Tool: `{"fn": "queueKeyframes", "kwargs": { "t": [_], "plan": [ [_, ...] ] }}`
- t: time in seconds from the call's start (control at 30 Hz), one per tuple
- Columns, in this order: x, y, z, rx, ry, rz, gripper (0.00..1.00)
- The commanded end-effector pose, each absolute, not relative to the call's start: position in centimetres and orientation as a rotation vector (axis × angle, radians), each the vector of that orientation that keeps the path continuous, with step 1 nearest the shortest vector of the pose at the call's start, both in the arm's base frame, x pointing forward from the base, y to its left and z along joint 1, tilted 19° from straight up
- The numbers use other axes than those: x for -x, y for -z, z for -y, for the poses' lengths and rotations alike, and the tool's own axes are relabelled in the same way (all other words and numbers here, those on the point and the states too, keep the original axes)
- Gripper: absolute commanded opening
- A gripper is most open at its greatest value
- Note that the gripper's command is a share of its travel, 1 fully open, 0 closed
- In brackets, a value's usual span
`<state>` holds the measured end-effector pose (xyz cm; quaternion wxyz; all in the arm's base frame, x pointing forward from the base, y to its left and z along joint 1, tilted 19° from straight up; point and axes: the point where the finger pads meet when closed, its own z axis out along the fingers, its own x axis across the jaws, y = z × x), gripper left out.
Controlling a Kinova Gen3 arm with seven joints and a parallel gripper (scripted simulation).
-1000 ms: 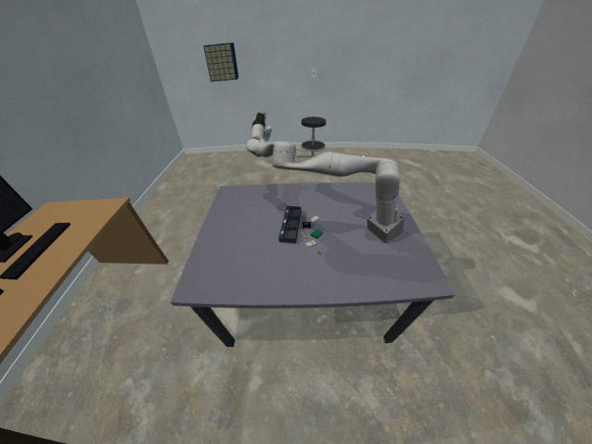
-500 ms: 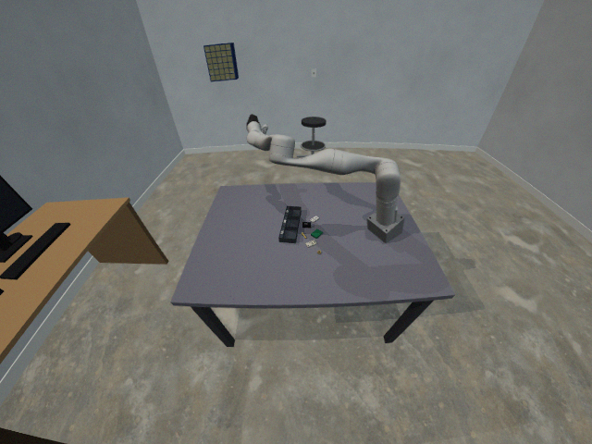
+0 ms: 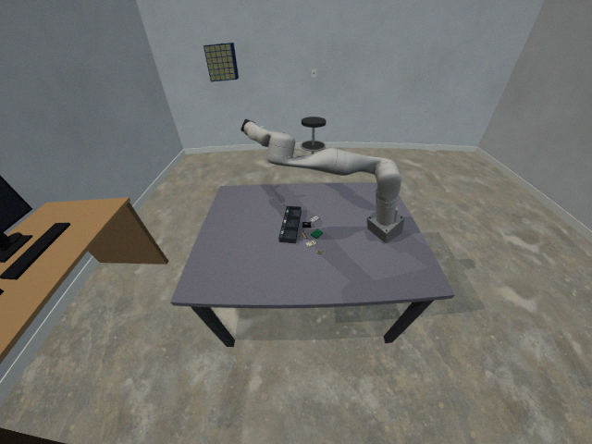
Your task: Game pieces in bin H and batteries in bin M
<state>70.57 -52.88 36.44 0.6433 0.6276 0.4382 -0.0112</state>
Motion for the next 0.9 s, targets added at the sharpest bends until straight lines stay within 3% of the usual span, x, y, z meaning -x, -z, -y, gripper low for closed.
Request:
{"fn": "queueKeyframes", "kwargs": {
  "t": [0.0, 0.87],
  "plan": [
    [-71.2, -36.6, 50.9, -1.414, -0.037, -1.036, 0.31],
    [-71.7, -32.8, 36.0, -1.530, -0.403, -1.306, 0.31]
  ]
}}
